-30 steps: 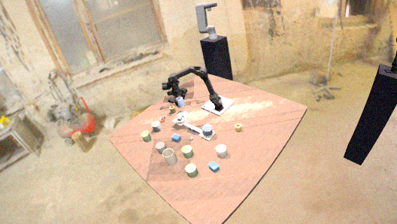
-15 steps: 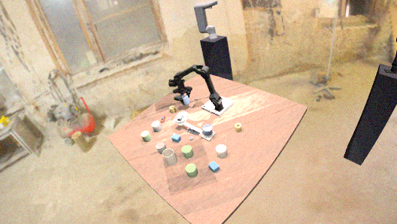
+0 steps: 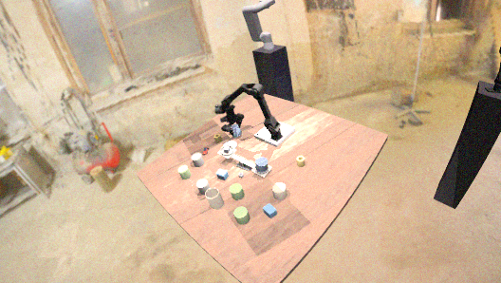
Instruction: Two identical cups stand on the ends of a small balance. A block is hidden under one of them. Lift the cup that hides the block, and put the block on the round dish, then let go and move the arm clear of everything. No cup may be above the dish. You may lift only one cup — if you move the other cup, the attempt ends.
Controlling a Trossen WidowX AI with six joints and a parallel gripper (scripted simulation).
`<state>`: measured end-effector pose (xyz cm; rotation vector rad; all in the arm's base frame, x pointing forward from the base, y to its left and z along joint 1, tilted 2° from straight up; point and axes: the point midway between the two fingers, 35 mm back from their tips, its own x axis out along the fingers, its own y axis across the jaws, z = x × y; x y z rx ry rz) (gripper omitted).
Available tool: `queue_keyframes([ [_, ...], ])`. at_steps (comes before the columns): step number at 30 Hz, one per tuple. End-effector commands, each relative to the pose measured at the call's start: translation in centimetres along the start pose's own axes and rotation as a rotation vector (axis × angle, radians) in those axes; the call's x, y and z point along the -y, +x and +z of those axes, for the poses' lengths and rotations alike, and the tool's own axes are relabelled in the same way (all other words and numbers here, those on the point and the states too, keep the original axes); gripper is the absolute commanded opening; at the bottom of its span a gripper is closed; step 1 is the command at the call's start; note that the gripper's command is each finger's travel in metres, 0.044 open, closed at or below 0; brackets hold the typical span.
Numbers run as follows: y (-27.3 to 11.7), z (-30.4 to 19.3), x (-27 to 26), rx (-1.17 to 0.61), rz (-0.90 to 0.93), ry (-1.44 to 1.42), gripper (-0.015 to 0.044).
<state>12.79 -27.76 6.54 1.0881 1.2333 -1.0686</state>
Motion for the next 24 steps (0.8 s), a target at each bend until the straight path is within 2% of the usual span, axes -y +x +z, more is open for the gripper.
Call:
queue_keyframes([
  [1,0.2,0.2,-0.1,0.010,0.006,-0.006,0.0000],
  [11,1.8,0.2,-0.1,0.010,0.007,-0.006,0.0000],
  [24,1.3,0.2,0.0,0.007,0.002,-0.002,0.0341],
])
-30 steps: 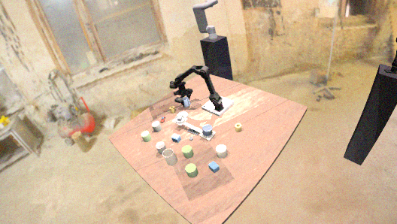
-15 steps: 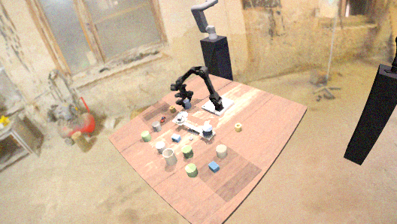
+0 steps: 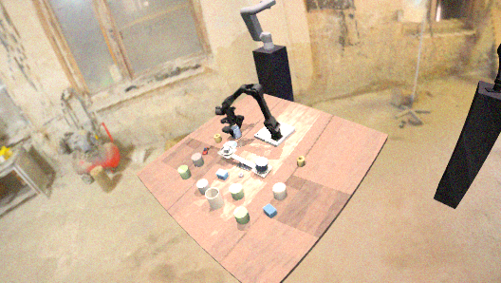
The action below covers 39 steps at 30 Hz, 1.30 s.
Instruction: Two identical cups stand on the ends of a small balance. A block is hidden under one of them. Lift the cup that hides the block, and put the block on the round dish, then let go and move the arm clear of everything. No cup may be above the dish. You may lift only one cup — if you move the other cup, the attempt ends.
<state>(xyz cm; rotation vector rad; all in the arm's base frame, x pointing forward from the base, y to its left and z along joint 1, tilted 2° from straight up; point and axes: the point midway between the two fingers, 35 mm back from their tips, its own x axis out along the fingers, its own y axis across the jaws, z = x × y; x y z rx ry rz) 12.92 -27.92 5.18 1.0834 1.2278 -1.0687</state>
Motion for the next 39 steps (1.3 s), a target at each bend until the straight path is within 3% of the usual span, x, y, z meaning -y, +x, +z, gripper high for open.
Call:
queue_keyframes([
  [1,-0.1,0.0,0.0,0.001,0.000,0.000,0.0368],
  [4,-1.2,0.1,0.0,0.002,0.001,-0.001,0.0440],
  [7,-5.1,0.1,-0.1,0.004,0.004,-0.004,0.0440],
  [13,-5.4,0.1,-0.1,0.004,0.005,-0.004,0.0440],
  [20,-6.1,1.1,-1.2,0.068,-0.011,-0.077,0.0260],
  [23,-6.3,0.9,-2.2,0.066,-0.008,-0.090,0.0260],
  [29,-8.1,-2.0,-9.6,0.044,0.005,-0.179,0.0260],
  [39,-11.1,-11.6,-21.2,-0.003,0.028,-0.347,0.0260],
])
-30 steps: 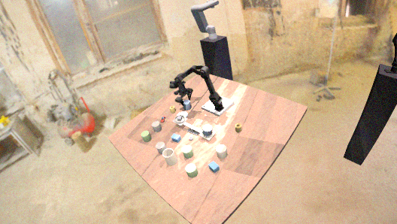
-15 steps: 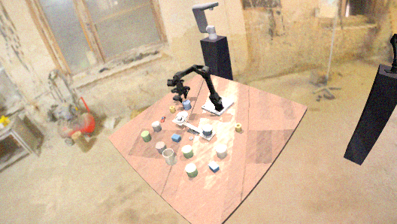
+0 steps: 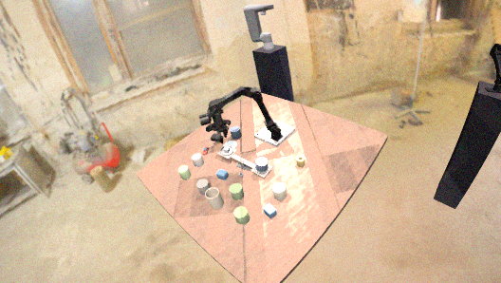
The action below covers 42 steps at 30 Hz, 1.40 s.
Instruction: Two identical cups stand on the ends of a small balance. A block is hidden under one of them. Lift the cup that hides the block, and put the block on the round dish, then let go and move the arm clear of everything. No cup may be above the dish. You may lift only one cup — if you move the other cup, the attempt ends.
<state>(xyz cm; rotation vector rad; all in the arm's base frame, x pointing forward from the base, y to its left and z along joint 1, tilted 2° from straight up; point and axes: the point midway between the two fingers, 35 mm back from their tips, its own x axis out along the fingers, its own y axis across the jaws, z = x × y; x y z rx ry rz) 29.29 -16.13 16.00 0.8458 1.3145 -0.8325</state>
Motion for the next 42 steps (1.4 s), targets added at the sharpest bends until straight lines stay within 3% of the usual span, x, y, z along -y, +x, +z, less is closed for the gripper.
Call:
queue_keyframes([
  [1,-0.8,-2.2,-3.7,-0.019,0.008,-0.038,0.0260],
  [38,4.4,-2.3,-3.8,-0.019,0.008,-0.038,0.0260],
  [42,4.4,-2.3,-3.8,-0.019,0.008,-0.038,0.0155],
])
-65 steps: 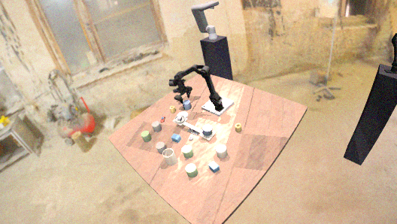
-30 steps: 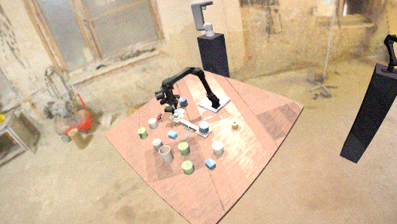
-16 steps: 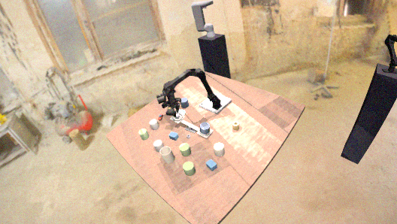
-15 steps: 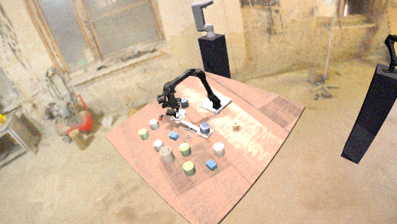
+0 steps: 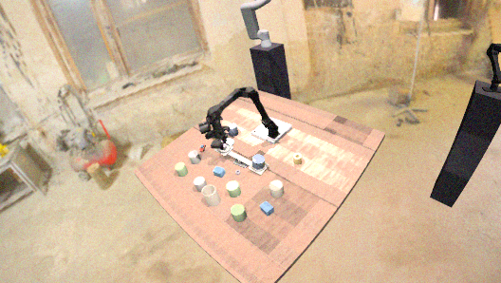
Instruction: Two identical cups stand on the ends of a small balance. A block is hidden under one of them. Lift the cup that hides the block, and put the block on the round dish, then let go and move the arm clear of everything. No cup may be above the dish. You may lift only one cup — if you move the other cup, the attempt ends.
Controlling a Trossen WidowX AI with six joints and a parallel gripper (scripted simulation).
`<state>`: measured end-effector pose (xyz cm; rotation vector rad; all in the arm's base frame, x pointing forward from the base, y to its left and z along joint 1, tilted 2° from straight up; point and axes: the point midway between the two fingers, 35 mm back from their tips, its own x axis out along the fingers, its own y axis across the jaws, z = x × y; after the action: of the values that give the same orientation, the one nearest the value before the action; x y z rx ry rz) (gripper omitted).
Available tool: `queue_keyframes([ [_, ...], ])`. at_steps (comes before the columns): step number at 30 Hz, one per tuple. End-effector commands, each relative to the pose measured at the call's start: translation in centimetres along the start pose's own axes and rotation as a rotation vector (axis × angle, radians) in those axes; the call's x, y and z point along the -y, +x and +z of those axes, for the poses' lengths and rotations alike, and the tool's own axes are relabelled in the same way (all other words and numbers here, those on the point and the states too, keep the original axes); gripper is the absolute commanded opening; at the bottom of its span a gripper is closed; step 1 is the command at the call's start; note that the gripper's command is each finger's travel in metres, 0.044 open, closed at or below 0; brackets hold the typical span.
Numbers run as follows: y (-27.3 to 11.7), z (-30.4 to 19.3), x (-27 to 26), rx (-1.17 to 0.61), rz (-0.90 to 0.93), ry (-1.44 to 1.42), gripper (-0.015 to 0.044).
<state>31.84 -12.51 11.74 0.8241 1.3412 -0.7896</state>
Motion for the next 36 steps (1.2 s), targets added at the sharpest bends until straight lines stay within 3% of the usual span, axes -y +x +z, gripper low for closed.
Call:
queue_keyframes([
  [1,0.1,0.0,0.0,-0.001,0.002,0.006,0.0148],
  [8,0.1,0.0,0.0,-0.001,0.002,0.006,0.0102],
  [12,-0.5,0.1,-0.1,-0.001,0.002,0.006,0.0000],
  [31,-8.7,0.1,-0.1,-0.001,0.002,0.006,0.0000],
  [36,-9.3,0.1,0.1,-0.001,0.002,0.006,0.0000],
])
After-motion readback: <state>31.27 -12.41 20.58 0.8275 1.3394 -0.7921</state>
